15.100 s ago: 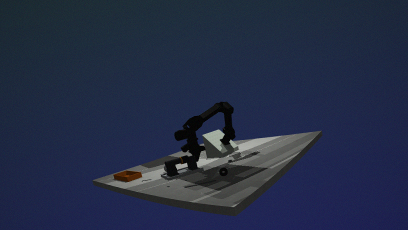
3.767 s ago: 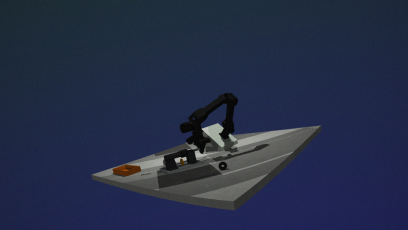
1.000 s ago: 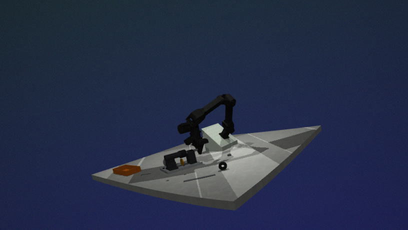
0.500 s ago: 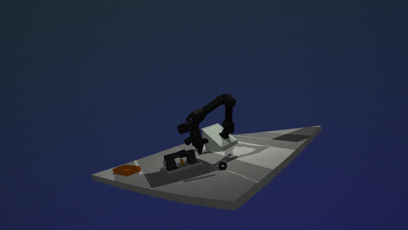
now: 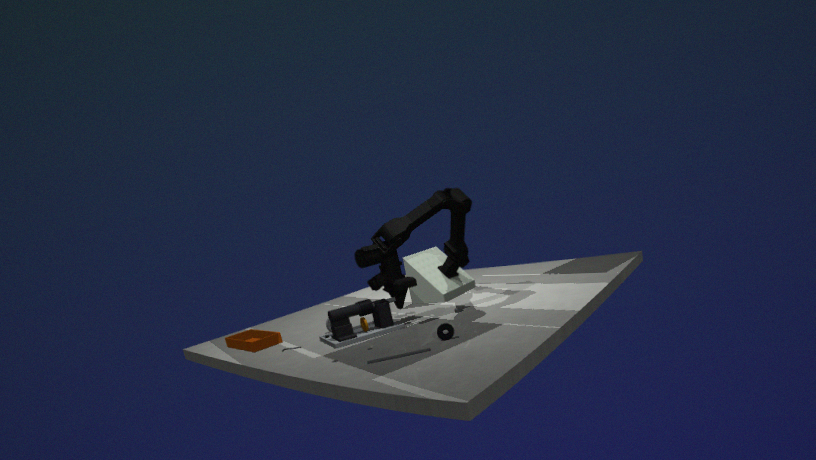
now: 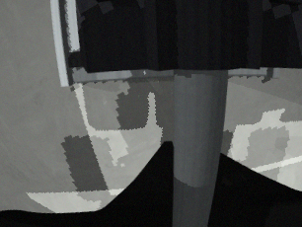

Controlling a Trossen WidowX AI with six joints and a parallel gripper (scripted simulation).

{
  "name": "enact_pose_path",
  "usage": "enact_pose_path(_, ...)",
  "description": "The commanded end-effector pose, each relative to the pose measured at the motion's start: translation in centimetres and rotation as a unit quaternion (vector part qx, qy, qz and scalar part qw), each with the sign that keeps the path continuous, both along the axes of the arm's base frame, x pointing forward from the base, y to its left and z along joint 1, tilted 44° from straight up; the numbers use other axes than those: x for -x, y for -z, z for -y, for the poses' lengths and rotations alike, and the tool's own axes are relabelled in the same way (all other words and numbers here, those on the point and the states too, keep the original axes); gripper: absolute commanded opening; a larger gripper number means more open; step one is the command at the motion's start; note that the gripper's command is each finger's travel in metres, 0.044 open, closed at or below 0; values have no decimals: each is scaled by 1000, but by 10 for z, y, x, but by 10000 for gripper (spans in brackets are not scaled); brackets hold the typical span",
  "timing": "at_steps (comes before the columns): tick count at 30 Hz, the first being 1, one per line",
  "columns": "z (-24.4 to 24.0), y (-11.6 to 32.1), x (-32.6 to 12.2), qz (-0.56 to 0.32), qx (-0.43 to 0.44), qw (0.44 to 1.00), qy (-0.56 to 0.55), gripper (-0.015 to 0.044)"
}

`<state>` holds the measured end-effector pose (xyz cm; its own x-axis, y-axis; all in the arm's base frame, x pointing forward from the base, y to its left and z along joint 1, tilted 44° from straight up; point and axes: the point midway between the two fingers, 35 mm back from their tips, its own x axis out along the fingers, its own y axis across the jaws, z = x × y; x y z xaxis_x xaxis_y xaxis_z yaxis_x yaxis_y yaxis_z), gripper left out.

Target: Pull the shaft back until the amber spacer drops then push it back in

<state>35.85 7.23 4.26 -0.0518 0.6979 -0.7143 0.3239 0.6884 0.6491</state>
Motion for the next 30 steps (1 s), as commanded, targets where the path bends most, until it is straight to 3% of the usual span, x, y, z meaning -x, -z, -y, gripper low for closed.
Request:
enact_pose_path(1,2,0,-2,6,2,1000,2,0)
enact_pose_path(30,1,0,0,6,2,1000,2,0)
